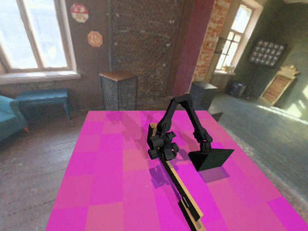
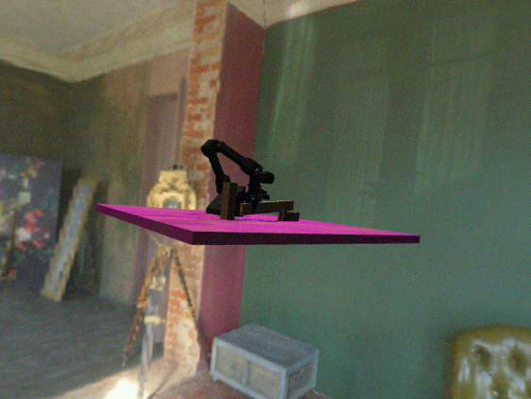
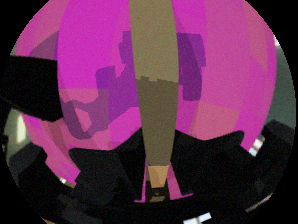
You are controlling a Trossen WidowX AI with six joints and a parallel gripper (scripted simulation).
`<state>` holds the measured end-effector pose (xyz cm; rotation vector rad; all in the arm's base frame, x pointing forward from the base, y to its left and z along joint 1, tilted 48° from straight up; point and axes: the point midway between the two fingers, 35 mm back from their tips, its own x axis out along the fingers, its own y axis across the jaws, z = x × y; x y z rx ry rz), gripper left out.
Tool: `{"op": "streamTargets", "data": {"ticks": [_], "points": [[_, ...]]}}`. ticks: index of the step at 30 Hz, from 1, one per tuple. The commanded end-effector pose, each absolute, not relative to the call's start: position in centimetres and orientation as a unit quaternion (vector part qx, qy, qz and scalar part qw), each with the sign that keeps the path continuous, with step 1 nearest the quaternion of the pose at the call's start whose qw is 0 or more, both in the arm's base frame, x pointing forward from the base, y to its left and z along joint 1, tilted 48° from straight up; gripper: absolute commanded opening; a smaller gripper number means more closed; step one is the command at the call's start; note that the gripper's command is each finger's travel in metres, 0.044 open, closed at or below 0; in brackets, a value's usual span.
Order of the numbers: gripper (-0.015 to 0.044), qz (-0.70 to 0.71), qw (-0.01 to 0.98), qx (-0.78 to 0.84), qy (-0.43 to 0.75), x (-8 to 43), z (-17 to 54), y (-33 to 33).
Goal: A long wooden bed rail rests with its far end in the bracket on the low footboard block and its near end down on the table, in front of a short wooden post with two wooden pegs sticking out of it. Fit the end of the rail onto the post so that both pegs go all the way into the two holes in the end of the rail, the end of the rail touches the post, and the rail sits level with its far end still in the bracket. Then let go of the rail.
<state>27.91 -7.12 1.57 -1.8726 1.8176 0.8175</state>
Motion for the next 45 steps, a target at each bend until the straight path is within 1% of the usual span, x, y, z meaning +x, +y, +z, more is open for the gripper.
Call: {"op": "streamTargets", "data": {"ticks": [1, 45], "points": [[0.0, 0.295, 0.21, -0.672, 0.646, 28.3, 1.9, -6.6], [0.0, 0.295, 0.21, -0.672, 0.646, 28.3, 3.3, -4.9]]}}
